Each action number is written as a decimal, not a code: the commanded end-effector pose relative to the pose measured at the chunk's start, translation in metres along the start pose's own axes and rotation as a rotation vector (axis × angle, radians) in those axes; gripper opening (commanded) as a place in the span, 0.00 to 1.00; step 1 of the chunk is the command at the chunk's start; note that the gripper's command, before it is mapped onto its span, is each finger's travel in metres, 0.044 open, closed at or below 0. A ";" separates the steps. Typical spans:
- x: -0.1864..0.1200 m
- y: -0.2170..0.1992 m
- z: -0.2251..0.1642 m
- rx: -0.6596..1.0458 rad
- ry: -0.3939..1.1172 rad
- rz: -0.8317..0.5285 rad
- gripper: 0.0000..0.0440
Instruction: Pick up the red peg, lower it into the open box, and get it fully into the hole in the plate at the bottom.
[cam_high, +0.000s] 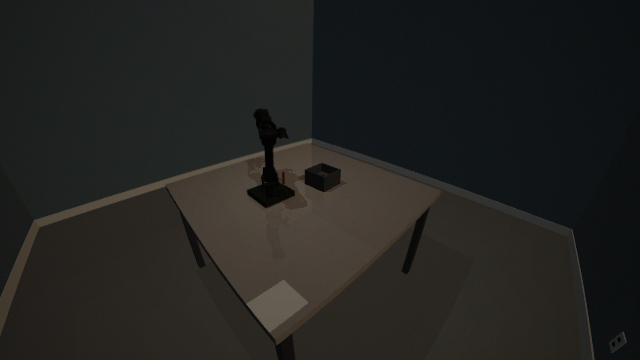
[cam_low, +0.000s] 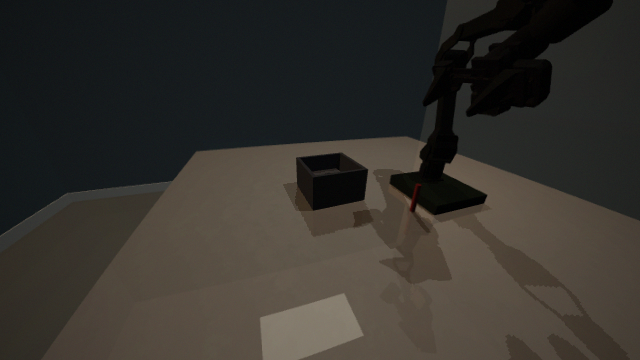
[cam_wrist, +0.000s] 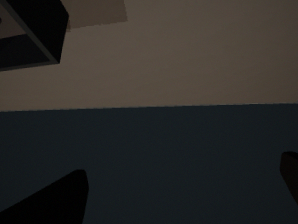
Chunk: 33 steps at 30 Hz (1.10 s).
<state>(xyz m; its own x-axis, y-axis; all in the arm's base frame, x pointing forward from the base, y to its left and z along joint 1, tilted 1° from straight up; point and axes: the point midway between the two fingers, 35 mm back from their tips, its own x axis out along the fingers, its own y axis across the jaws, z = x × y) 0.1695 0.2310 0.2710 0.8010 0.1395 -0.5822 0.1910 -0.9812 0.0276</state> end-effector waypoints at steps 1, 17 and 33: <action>-0.005 0.001 -0.002 0.116 -0.009 -0.034 1.00; -0.011 0.008 0.001 0.661 -0.097 -0.102 1.00; -0.001 0.023 0.022 1.201 -0.221 -0.025 1.00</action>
<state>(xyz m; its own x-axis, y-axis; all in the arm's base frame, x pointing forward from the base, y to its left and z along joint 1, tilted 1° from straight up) 0.1617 0.2099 0.2591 0.6815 0.2512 -0.6874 -0.4825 -0.5520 -0.6801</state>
